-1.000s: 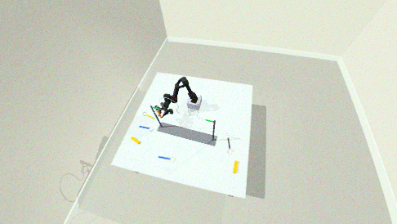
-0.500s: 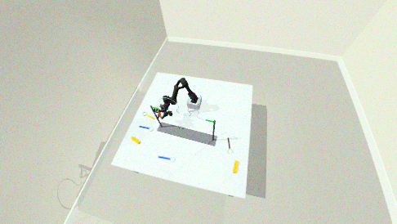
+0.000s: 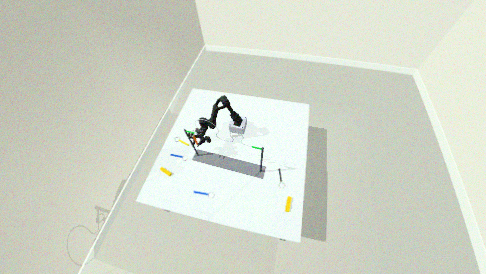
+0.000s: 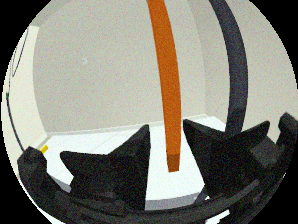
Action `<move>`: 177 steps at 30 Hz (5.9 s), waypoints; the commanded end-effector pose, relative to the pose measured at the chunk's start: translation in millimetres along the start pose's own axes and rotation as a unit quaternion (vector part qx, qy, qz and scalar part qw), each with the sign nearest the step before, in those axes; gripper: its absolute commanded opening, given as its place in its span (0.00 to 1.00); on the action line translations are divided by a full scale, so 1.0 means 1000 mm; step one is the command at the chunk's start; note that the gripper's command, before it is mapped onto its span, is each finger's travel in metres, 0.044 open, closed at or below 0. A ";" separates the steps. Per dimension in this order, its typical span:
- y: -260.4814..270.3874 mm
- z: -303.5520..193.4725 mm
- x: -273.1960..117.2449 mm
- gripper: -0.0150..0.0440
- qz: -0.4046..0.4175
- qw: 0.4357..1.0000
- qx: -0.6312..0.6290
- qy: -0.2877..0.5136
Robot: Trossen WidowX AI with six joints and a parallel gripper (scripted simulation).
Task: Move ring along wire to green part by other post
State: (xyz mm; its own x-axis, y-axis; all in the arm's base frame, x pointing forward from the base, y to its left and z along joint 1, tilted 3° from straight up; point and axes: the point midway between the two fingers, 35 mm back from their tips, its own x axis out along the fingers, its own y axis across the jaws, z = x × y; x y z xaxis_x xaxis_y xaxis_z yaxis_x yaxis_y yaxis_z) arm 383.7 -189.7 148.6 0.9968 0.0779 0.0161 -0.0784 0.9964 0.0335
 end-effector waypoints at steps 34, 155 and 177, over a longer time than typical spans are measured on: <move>0.002 0.016 0.000 0.00 0.002 1.000 0.000 0.000; 0.188 0.142 -0.060 0.00 0.152 0.772 0.583 0.200; 0.191 0.212 -0.061 0.00 0.195 0.617 0.744 0.166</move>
State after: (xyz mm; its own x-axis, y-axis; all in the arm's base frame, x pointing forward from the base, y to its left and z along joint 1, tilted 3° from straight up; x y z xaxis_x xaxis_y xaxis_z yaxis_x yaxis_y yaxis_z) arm 304.9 -10.0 354.8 0.8261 0.5569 0.0858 0.0072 -0.1628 0.9866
